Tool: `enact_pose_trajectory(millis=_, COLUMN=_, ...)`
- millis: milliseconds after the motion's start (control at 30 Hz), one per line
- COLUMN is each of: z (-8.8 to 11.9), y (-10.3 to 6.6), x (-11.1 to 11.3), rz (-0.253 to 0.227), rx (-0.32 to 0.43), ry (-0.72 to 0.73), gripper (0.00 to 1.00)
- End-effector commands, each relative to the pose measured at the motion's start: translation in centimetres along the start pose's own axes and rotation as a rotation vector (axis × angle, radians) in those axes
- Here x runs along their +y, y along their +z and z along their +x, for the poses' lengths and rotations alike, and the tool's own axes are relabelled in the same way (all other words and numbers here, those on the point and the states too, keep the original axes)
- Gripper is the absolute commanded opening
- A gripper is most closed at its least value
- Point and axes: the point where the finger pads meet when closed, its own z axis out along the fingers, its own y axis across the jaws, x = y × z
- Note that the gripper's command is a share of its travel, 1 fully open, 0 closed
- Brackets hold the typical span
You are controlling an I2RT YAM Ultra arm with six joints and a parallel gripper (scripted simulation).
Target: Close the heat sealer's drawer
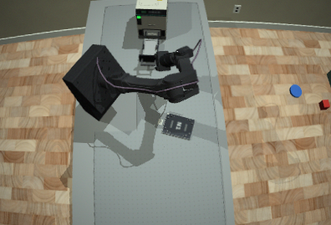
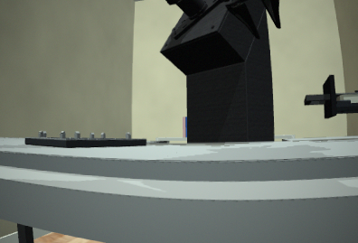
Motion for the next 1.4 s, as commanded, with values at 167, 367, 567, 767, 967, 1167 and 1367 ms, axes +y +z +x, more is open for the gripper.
enact_pose_trajectory(millis=167, z=-1.0, y=0.8, x=1.1, rz=0.048, rx=-0.114, ry=0.042, gripper=0.45)
enact_pose_trajectory(millis=367, z=-0.7, y=3.1, x=1.7, rz=0.129, rx=-0.199, ry=0.095, gripper=0.45)
enact_pose_trajectory(millis=567, z=-0.4, y=5.2, x=2.4, rz=0.210, rx=-0.283, ry=0.147, gripper=0.45)
enact_pose_trajectory(millis=767, z=-2.0, y=3.9, x=2.6, rz=0.185, rx=-0.325, ry=0.176, gripper=0.45)
enact_pose_trajectory(millis=967, z=-1.8, y=6.9, x=3.8, rz=0.291, rx=-0.419, ry=0.238, gripper=0.45)
enact_pose_trajectory(millis=1167, z=-1.4, y=9.2, x=4.5, rz=0.391, rx=-0.522, ry=0.307, gripper=0.45)
enact_pose_trajectory(millis=1367, z=-2.2, y=8.9, x=4.9, rz=0.372, rx=-0.544, ry=0.331, gripper=0.45)
